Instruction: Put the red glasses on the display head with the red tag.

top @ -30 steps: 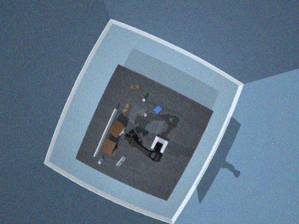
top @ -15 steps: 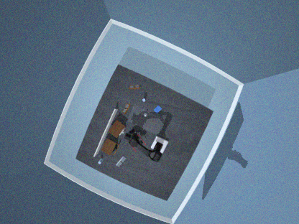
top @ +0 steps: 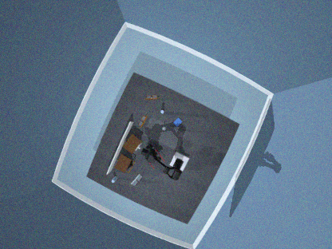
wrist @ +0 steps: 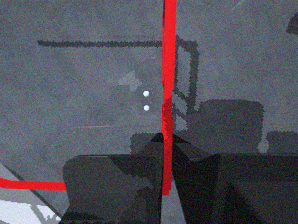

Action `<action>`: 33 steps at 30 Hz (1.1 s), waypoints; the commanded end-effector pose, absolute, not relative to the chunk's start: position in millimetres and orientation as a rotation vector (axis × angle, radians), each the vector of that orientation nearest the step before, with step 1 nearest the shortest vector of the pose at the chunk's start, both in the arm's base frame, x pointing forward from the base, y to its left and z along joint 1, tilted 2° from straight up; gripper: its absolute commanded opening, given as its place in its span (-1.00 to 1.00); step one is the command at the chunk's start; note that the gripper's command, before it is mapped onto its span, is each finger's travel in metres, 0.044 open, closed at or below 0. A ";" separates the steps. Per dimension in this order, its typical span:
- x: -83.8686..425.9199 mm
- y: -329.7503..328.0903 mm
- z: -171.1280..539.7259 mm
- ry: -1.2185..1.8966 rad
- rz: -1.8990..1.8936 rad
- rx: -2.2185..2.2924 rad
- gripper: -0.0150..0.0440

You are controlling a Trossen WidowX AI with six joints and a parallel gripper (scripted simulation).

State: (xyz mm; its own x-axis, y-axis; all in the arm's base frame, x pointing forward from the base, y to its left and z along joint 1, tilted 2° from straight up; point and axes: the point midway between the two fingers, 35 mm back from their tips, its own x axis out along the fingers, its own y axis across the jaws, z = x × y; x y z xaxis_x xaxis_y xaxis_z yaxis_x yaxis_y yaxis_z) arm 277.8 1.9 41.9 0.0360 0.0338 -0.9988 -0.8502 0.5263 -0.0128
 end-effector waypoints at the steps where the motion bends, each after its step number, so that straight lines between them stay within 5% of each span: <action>1: 276.4 2.9 36.6 1.375 0.800 -0.769 -0.49; 24: 273.7 3.7 17.8 1.376 0.800 -0.769 -0.49; 28: 275.1 2.8 20.9 1.374 0.797 -0.776 -0.14; 33: 275.1 2.8 20.9 1.374 0.797 -0.776 -0.13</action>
